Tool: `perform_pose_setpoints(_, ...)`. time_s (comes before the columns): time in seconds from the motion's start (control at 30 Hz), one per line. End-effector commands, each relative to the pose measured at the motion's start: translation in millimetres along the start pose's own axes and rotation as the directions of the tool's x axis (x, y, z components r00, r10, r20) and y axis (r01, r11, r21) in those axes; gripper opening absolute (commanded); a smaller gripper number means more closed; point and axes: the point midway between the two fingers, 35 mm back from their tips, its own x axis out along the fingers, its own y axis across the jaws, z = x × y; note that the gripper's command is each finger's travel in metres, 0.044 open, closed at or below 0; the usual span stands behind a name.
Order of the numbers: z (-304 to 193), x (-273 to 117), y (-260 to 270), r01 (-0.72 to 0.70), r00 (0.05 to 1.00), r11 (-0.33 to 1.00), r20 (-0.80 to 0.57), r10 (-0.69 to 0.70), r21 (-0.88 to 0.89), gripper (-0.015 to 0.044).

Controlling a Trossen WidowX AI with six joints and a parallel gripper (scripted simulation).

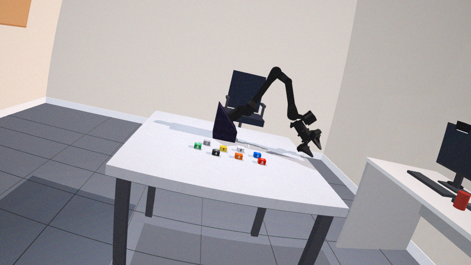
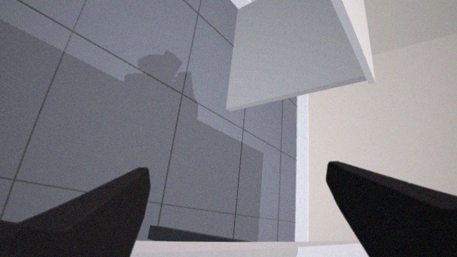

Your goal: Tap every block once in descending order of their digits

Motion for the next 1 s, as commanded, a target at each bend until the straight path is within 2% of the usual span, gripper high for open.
perform_pose_setpoints(0.0,-53.7,29.3,-35.1,0.028,0.985,0.999,-0.169,-0.031,-0.024,0.04)
perform_pose_setpoints(0.23,-155.7,47.6,-93.4,0.032,0.895,0.999,-0.444,-0.035,-0.015,0.04)
perform_pose_setpoints(0.47,-267.4,26.4,-141.6,0.024,0.728,0.995,-0.684,0.051,0.099,0.04)
perform_pose_setpoints(0.73,-389.1,-42.5,-169.1,0.087,0.491,0.937,-0.833,0.256,0.339,0.04)
perform_pose_setpoints(0.97,-471.7,-126.7,-162.8,0.23,0.336,0.779,-0.799,0.499,0.584,0.04)
